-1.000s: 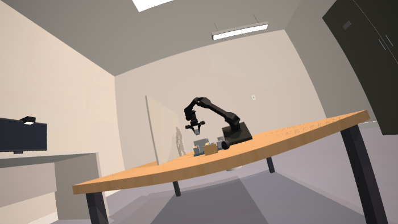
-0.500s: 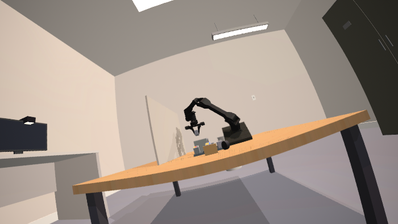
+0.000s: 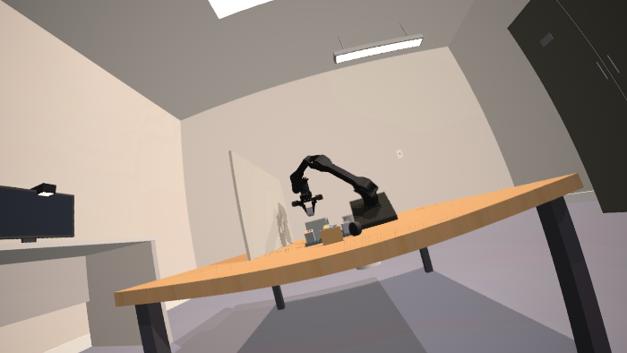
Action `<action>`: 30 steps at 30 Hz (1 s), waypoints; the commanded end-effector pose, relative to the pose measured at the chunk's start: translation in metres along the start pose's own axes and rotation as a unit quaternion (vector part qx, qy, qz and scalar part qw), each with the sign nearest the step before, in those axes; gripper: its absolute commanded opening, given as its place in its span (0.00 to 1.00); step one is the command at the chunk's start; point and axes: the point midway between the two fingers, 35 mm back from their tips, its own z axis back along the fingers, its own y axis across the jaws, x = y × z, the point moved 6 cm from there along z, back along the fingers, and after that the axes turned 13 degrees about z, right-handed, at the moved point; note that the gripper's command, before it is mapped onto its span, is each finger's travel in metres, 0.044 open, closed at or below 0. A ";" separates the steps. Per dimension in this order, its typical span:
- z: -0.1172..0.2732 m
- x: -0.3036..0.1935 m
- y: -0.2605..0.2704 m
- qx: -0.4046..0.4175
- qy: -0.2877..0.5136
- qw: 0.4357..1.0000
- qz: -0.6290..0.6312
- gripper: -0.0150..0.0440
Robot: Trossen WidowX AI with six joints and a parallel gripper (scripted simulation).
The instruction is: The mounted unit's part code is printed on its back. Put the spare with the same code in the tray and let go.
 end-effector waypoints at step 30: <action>-0.031 -0.003 -0.002 -0.002 -0.002 1.000 -0.003 0.25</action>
